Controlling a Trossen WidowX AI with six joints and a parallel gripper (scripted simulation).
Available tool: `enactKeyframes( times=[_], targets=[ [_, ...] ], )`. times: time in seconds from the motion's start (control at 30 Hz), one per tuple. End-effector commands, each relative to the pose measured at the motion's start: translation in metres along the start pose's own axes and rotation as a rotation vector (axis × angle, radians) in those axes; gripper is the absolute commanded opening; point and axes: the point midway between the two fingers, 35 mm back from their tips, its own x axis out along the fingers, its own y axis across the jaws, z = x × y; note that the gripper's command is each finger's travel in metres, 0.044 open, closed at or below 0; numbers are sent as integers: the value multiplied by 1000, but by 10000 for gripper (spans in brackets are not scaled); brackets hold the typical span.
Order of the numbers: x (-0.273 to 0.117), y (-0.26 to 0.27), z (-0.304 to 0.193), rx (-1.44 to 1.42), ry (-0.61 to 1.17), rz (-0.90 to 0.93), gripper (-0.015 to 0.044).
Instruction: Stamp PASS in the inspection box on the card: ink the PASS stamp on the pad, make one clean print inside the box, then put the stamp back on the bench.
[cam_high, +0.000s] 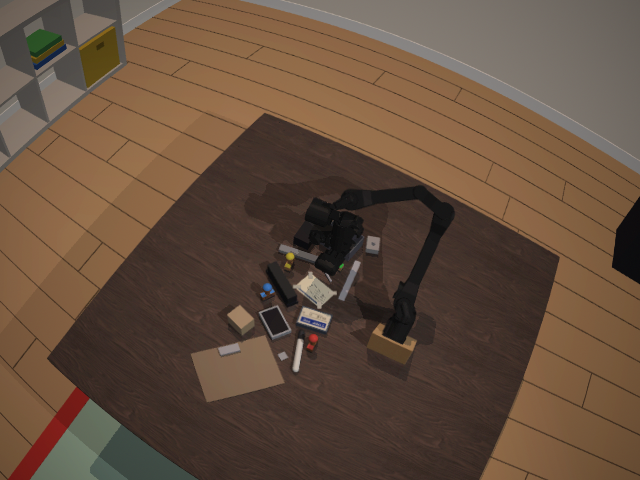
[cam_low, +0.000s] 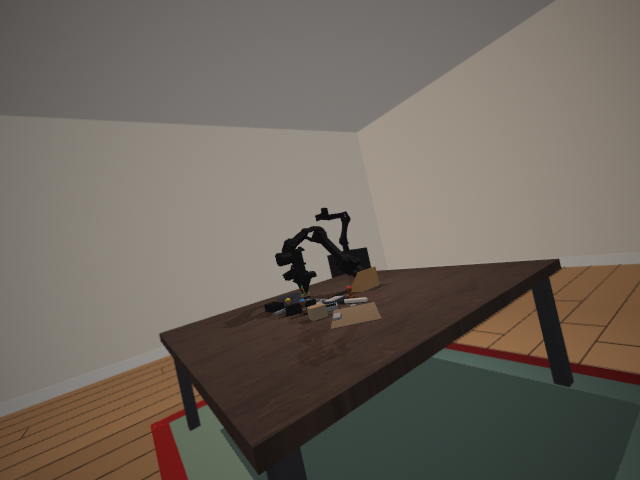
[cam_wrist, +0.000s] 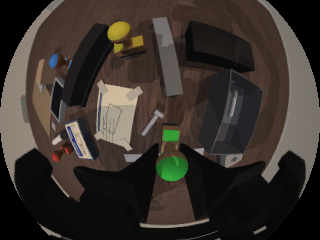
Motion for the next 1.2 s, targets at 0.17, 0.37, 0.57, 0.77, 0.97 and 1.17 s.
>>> enactKeyframes(
  times=[0.17,0.37,0.57,0.77,0.97,1.17],
  targets=[
    [-5,0,1,6,-2,4,0],
    [-8,1,1,6,-2,5,0],
    [-11,1,1,6,-2,5,0],
    [-14,1,1,6,-2,6,0],
    [-17,1,1,5,-2,6,0],
    [-20,1,1,5,-2,6,0]
  ],
)
